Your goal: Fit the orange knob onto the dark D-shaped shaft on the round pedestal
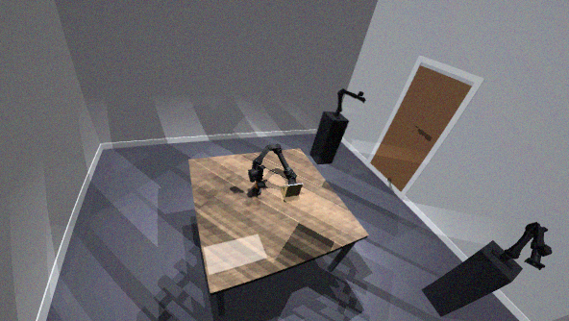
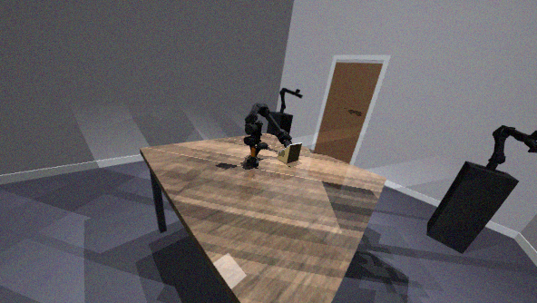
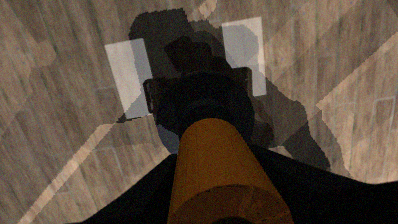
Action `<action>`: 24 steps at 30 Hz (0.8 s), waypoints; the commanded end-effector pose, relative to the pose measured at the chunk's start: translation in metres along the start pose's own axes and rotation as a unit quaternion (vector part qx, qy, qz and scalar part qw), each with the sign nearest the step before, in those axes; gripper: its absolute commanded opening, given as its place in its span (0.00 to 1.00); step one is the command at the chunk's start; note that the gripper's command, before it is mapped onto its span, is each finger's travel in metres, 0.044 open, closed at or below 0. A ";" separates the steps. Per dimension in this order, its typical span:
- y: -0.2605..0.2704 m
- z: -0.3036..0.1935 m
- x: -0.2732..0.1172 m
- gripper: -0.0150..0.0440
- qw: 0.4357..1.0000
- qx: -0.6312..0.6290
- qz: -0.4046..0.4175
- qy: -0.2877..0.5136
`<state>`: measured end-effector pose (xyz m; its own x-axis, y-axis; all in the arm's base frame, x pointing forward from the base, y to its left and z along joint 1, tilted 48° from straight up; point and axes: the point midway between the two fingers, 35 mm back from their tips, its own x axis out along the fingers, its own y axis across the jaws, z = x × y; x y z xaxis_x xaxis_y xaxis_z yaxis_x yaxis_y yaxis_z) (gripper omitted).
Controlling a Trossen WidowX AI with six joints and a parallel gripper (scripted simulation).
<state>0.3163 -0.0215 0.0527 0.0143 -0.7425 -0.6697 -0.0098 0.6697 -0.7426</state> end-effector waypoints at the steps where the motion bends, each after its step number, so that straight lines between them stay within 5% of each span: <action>1: 0.000 0.001 0.000 0.25 1.000 -0.002 -0.001 -0.006; 24: 0.001 0.001 -0.002 0.25 1.000 0.000 -0.001 -0.006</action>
<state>0.3182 -0.0221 0.0520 0.0230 -0.7436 -0.6682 -0.0078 0.6682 -0.7439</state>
